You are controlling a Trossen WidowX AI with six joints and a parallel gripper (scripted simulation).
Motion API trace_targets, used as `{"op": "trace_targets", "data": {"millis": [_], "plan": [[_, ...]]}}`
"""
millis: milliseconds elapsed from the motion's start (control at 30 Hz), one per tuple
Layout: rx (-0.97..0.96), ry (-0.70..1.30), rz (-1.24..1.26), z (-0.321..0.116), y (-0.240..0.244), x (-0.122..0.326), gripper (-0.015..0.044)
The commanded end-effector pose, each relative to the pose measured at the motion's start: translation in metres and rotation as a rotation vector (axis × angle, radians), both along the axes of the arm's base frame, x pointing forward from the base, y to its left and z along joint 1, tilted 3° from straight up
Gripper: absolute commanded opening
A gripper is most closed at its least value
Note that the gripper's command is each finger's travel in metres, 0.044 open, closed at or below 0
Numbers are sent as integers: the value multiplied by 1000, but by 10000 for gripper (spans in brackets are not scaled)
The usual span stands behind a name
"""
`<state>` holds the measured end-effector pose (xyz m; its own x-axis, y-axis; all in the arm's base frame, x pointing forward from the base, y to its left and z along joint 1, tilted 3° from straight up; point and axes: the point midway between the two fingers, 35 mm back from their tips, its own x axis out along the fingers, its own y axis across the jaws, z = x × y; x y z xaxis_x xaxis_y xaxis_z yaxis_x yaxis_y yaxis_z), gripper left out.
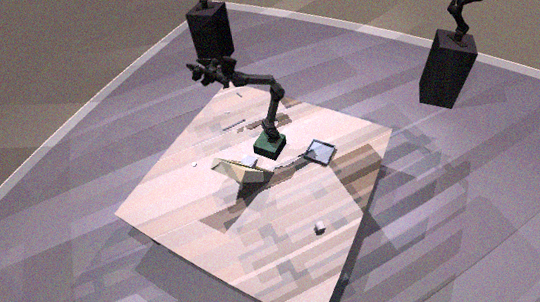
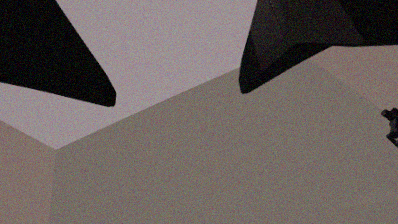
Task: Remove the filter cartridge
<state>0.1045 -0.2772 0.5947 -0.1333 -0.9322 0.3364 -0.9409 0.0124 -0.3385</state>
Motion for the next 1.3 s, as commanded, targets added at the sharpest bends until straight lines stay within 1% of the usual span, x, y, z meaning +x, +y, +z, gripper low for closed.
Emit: {"op": "trace_targets", "data": {"millis": [0, 67, 233, 367, 400, 433, 633, 833, 1033, 1267], "plan": [[5, 19, 0, -1, 0, 2, 374], [37, 175, 5, -9, 1, 14, 321], [86, 774, 36, -45, 11, 60, 190], [36, 1253, 64, -77, 26, 94, 91], [10, 1371, 70, -85, 31, 102, 91], [-7, 1436, 73, -90, 34, 106, 91], [-133, 1791, 82, -117, 51, 129, 91], [-319, 2124, 74, -146, 71, 148, 91], [-569, 2426, 39, -175, 94, 164, 91], [-952, 2717, -48, -212, 123, 178, 91]]}}
